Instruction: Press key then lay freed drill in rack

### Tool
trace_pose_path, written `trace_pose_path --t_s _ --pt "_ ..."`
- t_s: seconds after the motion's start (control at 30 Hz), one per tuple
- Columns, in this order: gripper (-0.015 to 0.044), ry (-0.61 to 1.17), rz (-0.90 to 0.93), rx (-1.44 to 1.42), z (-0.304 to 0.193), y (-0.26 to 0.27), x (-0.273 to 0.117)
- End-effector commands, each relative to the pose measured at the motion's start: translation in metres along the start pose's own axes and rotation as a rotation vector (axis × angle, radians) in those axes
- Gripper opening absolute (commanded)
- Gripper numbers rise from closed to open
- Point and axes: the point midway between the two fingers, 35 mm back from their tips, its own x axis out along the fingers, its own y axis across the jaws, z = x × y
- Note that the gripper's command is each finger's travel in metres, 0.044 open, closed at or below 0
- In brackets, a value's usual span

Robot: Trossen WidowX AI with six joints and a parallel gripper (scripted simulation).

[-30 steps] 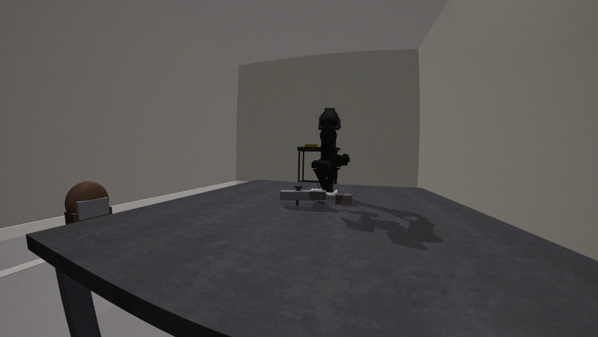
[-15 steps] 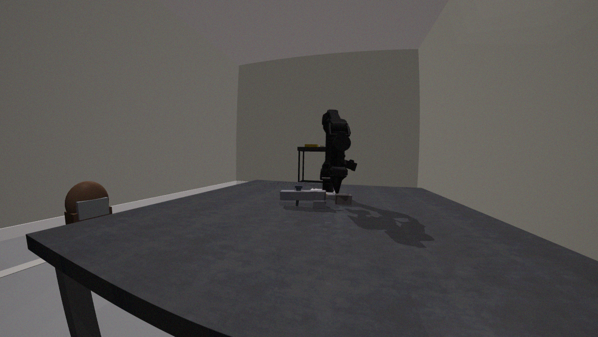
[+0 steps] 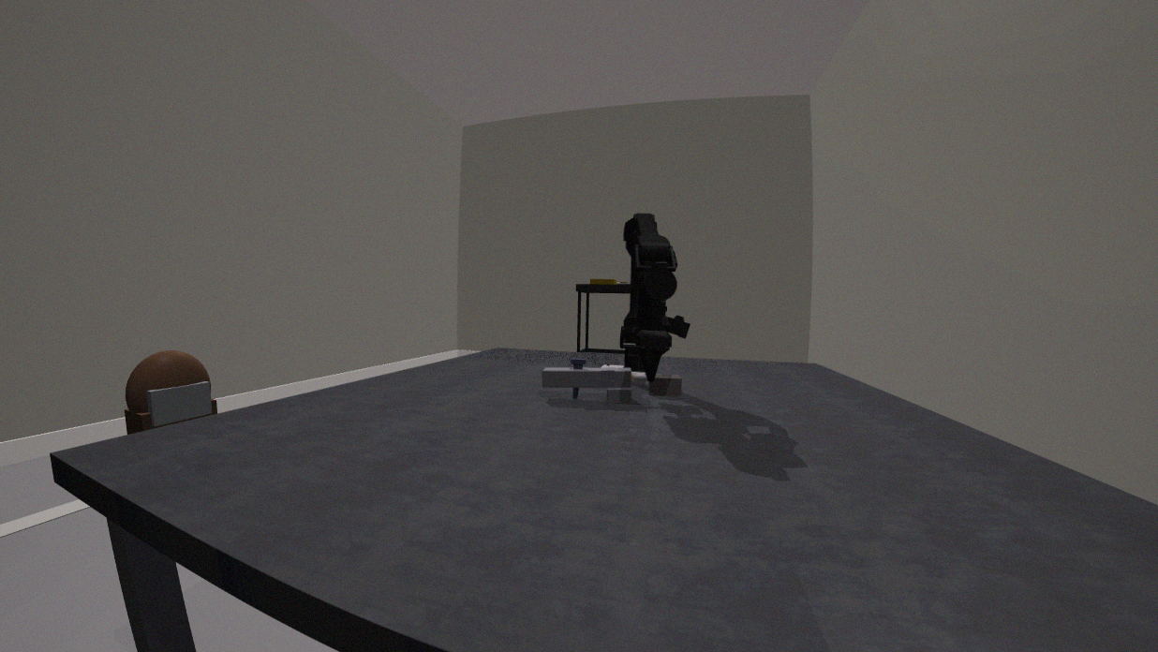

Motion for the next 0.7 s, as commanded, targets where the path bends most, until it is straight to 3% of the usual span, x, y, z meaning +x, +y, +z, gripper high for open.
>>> trace_pose_path --t_s 0.0,0.67 --pt "0.044 0.0 0.002 -0.002 -0.002 0.0 0.007" --pt "0.044 0.001 0.003 -0.002 -0.011 0.002 0.037"
